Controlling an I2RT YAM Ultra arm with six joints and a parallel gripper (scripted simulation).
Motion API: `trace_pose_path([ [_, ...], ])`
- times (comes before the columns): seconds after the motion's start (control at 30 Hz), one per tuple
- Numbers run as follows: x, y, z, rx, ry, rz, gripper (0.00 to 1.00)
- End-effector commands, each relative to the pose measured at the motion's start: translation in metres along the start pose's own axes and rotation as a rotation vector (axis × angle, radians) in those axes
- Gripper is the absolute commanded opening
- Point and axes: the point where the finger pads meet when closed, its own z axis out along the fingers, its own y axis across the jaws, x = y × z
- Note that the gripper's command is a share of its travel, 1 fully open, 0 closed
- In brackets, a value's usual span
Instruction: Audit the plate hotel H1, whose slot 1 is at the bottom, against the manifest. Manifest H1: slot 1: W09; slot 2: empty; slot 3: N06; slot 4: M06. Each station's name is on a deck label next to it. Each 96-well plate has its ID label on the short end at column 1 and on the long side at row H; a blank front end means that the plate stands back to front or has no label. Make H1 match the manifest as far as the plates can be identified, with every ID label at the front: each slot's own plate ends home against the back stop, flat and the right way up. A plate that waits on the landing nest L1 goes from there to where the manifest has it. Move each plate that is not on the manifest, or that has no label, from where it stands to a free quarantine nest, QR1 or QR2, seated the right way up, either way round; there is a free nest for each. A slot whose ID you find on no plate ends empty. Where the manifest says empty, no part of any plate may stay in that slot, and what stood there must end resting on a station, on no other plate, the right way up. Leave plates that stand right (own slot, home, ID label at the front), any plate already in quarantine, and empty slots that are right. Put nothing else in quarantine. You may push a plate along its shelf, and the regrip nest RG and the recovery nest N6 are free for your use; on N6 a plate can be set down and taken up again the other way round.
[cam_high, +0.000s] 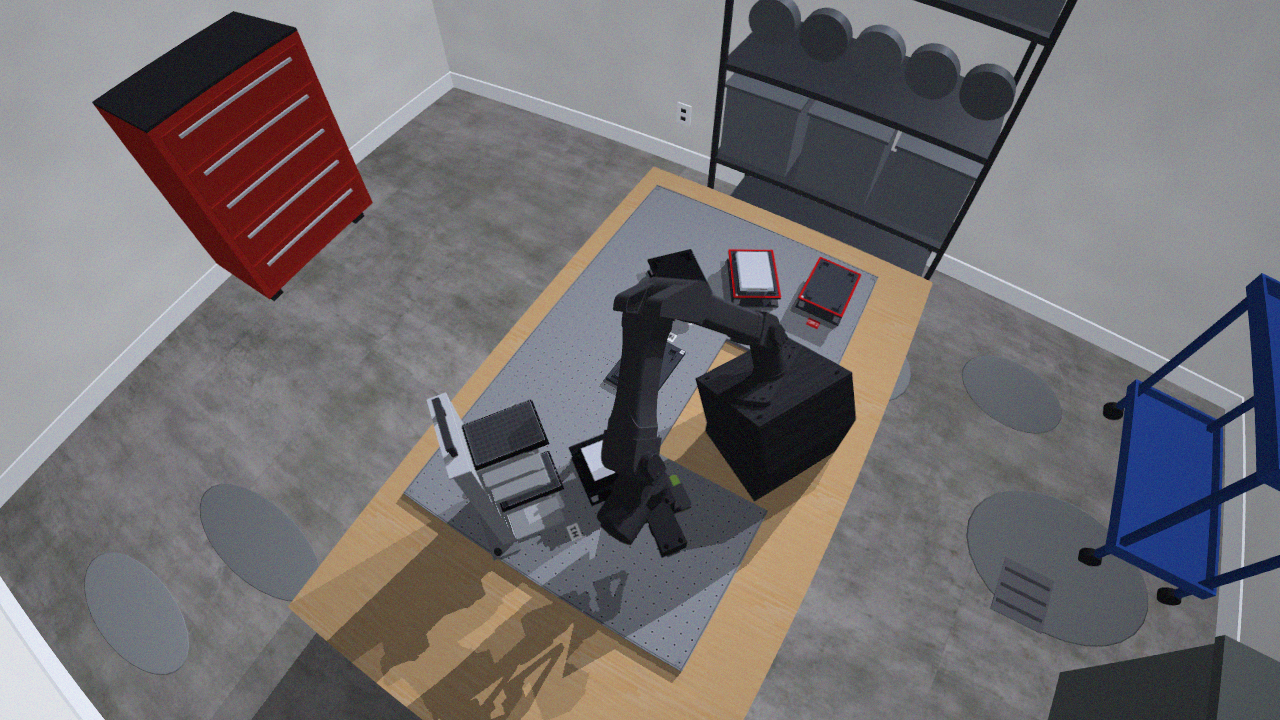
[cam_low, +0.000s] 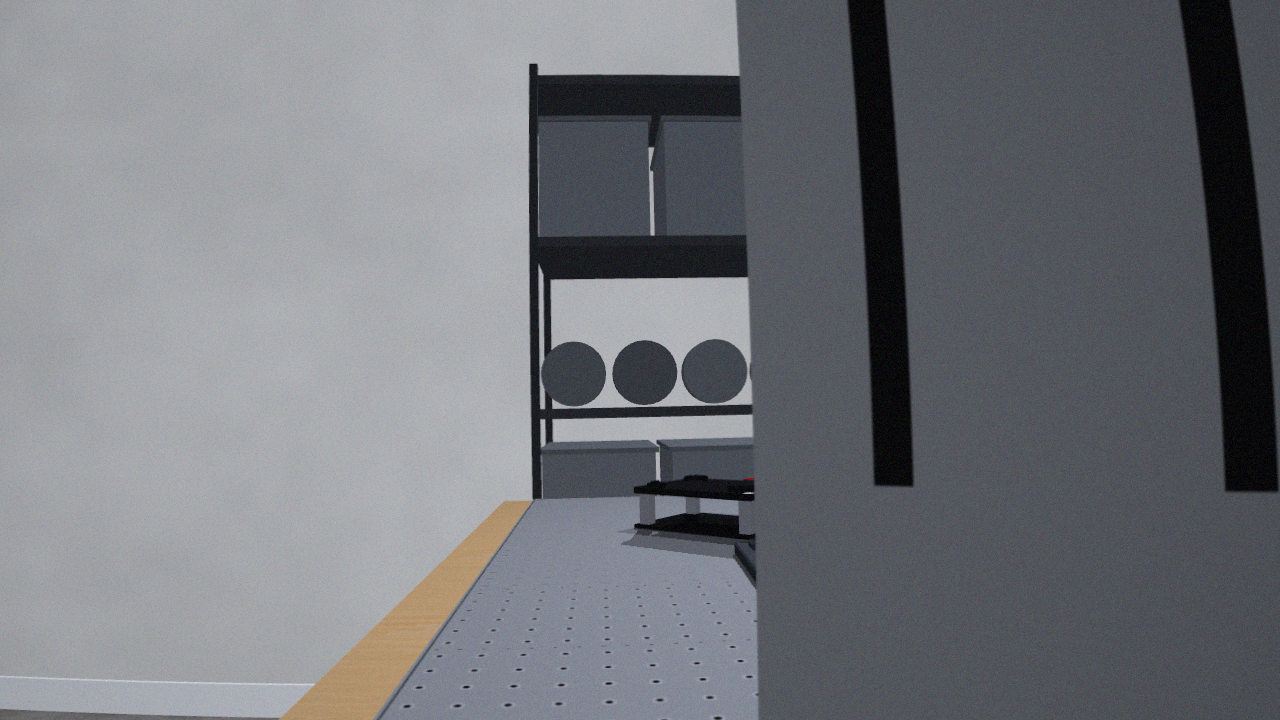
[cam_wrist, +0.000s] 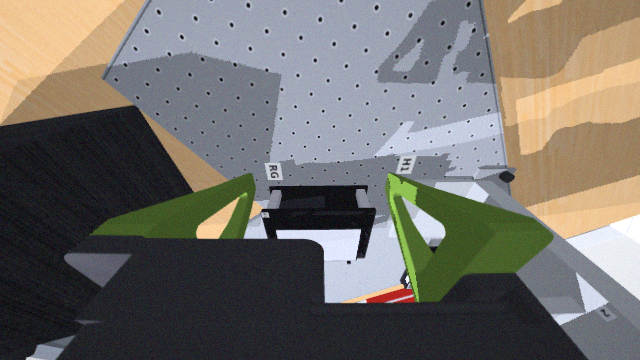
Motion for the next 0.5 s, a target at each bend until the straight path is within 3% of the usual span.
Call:
trace_pose_path([
  [0.0,-0.006,-0.007,-0.026,0.027,-0.030,0.007,1.00],
  [0.13,-0.006,-0.007,-0.030,0.027,-0.030,0.006,1.00],
  [0.47,-0.005,-0.006,-0.056,0.027,-0.031,0.006,1.00],
])
